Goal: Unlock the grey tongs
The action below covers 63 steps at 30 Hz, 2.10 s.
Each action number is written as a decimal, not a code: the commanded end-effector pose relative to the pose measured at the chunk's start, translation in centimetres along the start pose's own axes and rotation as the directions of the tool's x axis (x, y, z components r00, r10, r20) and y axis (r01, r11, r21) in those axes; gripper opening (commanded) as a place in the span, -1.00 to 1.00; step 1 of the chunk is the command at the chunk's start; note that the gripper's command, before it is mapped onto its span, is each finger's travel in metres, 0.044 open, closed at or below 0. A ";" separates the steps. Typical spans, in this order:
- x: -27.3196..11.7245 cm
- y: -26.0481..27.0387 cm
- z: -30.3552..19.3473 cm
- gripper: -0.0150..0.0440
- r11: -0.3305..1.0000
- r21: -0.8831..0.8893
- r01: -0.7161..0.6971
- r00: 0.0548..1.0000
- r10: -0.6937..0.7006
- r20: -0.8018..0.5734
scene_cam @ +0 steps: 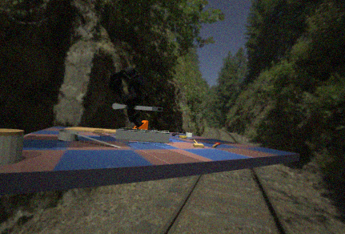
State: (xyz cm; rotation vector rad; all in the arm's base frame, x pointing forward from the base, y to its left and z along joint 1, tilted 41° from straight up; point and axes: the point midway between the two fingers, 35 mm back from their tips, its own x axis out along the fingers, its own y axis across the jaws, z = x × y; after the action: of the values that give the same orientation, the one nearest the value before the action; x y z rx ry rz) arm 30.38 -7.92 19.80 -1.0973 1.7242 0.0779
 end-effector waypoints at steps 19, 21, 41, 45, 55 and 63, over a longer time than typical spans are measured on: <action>-0.1 -0.7 -5.3 -1.00 0.607 0.794 -0.006 1.000 0.002 0.006; -0.1 -0.8 -5.8 -1.00 0.540 0.842 -0.006 1.000 0.002 0.006; -0.3 -0.7 -10.4 -1.00 -0.251 0.968 -0.006 1.000 -0.004 0.005; -0.4 -0.6 -11.3 -1.00 -0.406 0.914 -0.006 1.000 -0.007 0.004; -0.6 -0.2 -13.5 -1.00 -0.738 0.675 -0.008 1.000 -0.011 -0.001; -0.7 0.2 -15.2 -1.00 -0.916 0.401 -0.012 1.000 -0.016 -0.006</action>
State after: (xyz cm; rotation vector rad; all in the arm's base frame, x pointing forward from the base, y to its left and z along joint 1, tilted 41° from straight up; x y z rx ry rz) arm 20.04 -15.15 26.98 0.8741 0.5114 -1.5908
